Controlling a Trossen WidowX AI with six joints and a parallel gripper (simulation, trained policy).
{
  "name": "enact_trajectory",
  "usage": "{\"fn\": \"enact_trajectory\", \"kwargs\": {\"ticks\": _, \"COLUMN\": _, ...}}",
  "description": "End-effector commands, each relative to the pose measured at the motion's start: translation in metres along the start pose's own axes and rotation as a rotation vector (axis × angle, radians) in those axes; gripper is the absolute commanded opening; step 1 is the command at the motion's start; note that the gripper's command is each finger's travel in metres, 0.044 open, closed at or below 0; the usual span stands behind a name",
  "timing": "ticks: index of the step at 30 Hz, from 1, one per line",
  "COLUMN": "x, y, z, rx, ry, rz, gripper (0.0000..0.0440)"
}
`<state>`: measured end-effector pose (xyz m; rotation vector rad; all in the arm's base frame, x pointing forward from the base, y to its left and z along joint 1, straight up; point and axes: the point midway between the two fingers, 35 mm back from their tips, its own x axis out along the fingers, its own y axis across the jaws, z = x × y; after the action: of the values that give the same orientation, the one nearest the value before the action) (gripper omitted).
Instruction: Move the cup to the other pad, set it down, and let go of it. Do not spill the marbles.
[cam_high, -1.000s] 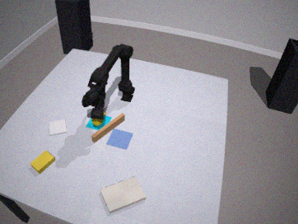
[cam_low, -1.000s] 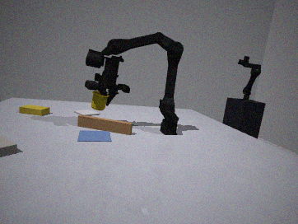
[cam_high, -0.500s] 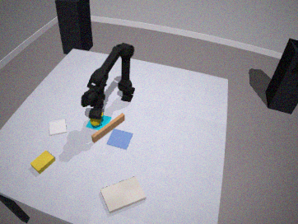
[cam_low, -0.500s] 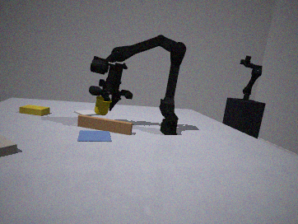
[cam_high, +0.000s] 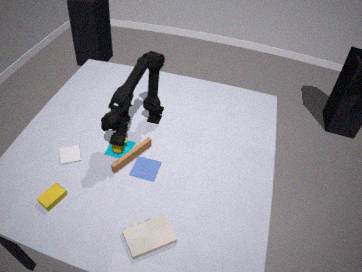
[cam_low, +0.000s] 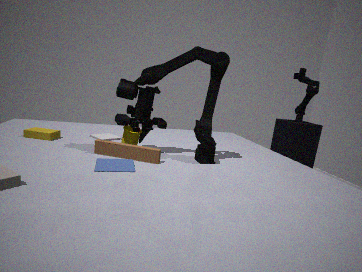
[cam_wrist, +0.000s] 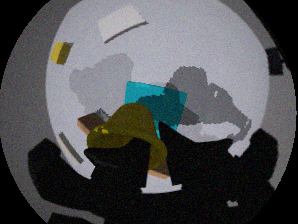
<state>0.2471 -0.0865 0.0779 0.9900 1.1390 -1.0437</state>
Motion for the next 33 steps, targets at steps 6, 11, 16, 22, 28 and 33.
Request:
{"fn": "enact_trajectory", "kwargs": {"ticks": 6, "x": 0.013, "y": -0.012, "z": 0.002, "rx": 0.023, "ry": -0.024, "rz": 0.011, "gripper": 0.0099}}
{"fn": "enact_trajectory", "kwargs": {"ticks": 11, "x": 0.006, "y": -0.006, "z": 0.008, "rx": 0.043, "ry": -0.044, "rz": 0.073, "gripper": 0.0172}}
{"fn": "enact_trajectory", "kwargs": {"ticks": 16, "x": 0.0, "y": -0.007, "z": 0.007, "rx": 0.047, "ry": -0.044, "rz": 0.11, "gripper": 0.0181}}
{"fn": "enact_trajectory", "kwargs": {"ticks": 22, "x": -0.008, "y": -0.01, "z": 0.006, "rx": 0.052, "ry": -0.045, "rz": 0.145, "gripper": 0.02}}
{"fn": "enact_trajectory", "kwargs": {"ticks": 28, "x": -0.018, "y": -0.013, "z": 0.006, "rx": 0.061, "ry": -0.049, "rz": 0.178, "gripper": 0.0235}}
{"fn": "enact_trajectory", "kwargs": {"ticks": 33, "x": -0.029, "y": -0.016, "z": 0.007, "rx": 0.074, "ry": -0.058, "rz": 0.206, "gripper": 0.0266}}
